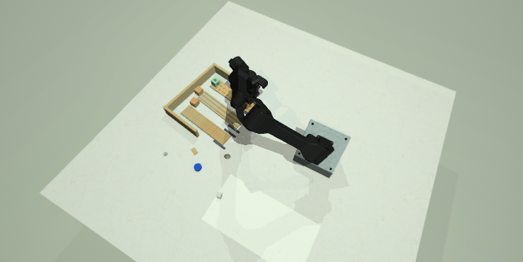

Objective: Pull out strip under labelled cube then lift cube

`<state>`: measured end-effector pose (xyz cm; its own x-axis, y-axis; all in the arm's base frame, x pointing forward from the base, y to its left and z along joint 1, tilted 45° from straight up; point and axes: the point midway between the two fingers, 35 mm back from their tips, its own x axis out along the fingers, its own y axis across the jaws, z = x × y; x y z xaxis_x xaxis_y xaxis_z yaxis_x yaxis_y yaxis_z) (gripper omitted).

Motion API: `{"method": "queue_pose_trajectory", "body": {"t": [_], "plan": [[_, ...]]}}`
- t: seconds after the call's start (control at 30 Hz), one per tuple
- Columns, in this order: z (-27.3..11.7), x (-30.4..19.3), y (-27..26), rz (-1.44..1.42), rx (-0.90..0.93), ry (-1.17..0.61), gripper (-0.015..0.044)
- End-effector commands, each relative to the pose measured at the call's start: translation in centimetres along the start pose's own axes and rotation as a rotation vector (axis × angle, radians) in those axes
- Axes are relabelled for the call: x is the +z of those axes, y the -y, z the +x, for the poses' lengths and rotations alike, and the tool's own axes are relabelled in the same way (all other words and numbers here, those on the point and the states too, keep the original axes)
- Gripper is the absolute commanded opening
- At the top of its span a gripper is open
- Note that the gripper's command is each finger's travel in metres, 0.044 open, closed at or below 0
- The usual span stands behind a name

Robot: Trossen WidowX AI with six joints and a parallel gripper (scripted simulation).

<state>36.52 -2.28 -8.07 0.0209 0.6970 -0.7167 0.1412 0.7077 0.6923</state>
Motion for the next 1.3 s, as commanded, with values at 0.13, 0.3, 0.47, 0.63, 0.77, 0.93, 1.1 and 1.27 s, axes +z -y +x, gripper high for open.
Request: {"method": "queue_pose_trajectory", "body": {"t": [0.13, 0.3, 0.47, 0.63, 0.77, 0.93, 1.1, 1.27], "plan": [[1.6, -0.2, 0.1, 0.010, 0.008, -0.005, 0.0000], [2.4, -0.2, 0.1, 0.010, 0.009, -0.006, 0.0000], [3.1, -0.2, 0.1, 0.010, 0.010, -0.006, 0.0000], [3.2, -0.2, 0.1, 0.010, 0.010, -0.006, 0.0000], [3.2, -0.2, 0.1, 0.010, 0.010, -0.006, 0.0000], [3.2, -0.2, 0.1, 0.010, 0.010, -0.006, 0.0000], [3.2, -0.2, 0.1, 0.010, 0.010, -0.006, 0.0000], [3.2, -0.2, 0.1, 0.010, 0.010, -0.006, 0.0000]]}}
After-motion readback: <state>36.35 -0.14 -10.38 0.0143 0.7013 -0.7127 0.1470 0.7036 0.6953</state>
